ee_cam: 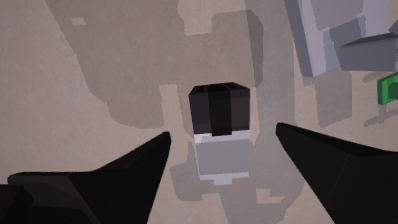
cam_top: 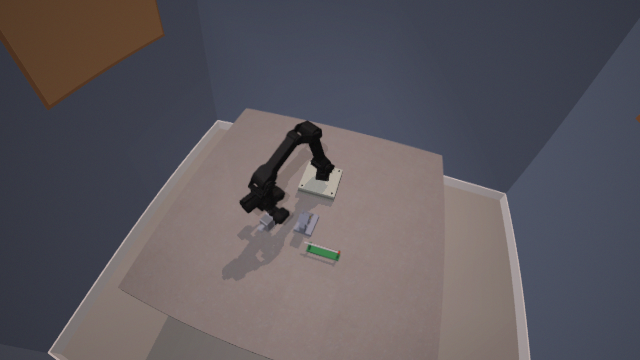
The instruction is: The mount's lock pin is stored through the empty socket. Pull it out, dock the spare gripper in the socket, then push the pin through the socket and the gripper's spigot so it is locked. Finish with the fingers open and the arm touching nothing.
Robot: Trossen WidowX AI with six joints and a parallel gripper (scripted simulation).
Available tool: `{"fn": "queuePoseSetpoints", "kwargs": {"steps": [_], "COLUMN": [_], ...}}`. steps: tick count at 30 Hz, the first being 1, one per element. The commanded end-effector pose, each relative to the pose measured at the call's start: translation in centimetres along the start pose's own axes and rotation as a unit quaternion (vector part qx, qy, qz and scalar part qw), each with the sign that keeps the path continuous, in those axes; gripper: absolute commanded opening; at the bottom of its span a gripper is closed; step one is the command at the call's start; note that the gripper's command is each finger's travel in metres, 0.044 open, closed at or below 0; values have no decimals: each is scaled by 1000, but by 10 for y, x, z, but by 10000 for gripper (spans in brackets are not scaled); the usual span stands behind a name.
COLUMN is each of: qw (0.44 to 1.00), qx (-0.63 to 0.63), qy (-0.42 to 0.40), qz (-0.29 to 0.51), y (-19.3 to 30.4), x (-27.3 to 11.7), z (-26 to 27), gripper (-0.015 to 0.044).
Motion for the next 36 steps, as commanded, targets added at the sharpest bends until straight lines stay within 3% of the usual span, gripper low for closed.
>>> {"fn": "queuePoseSetpoints", "kwargs": {"steps": [1,21,31,36], "qw": [1000,1000,1000,1000], "qx": [0,0,0,-30], "qy": [0,0,0,0], "qz": [1,-3,-3,4], "y": [-1,0,-4,-3], "x": [-10,-8,-66,-61], "z": [0,0,-1,0], "gripper": [440,440,440,440]}}
Point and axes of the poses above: the point midway between the two fingers, 35 mm back from their tips, its own x axis out along the fingers, its own z axis across the jaws, y = z × x, the point moved 9 cm from there along -x, back along the fingers
